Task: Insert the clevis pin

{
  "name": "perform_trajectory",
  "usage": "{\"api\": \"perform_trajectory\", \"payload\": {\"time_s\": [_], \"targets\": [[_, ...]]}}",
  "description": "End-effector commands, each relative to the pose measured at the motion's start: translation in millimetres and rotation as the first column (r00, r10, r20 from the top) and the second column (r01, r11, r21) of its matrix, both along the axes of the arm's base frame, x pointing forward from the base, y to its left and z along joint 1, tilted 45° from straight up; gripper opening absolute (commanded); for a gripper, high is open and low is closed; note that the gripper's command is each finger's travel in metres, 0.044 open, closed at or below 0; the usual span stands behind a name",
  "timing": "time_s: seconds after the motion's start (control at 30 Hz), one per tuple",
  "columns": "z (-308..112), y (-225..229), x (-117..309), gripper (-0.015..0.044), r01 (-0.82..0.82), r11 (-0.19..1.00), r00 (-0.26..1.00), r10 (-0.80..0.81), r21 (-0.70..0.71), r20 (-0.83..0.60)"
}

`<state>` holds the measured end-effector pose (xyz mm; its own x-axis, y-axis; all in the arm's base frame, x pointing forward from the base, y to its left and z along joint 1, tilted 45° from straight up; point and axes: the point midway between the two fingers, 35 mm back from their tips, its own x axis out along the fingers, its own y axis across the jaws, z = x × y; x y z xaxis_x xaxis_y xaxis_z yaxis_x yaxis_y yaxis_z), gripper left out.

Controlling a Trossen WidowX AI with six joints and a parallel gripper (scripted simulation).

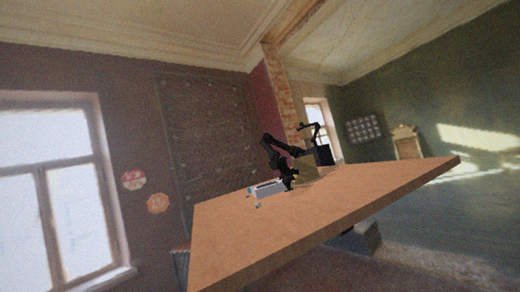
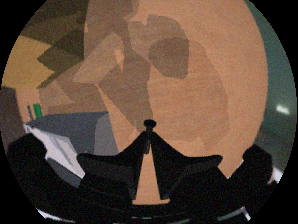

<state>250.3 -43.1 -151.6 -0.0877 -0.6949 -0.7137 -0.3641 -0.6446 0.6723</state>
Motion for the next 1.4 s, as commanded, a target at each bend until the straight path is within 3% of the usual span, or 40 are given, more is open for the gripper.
{"api": "perform_trajectory", "payload": {"time_s": [0.0,0.3,1.0,1.37], "targets": [[-1.1,-1.0,-1.7,0.0,0.001,1.0,1.0,-0.001,0.002,-0.008],[0.9,1.1,-0.9,0.0,0.001,1.0,1.0,-0.001,0.002,-0.006],[48.8,48.5,7.0,0.0,0.001,1.0,1.0,-0.001,0.004,0.001],[46.9,50.5,-5.3,0.0,-0.002,1.0,1.0,0.002,0.006,-0.011]]}}
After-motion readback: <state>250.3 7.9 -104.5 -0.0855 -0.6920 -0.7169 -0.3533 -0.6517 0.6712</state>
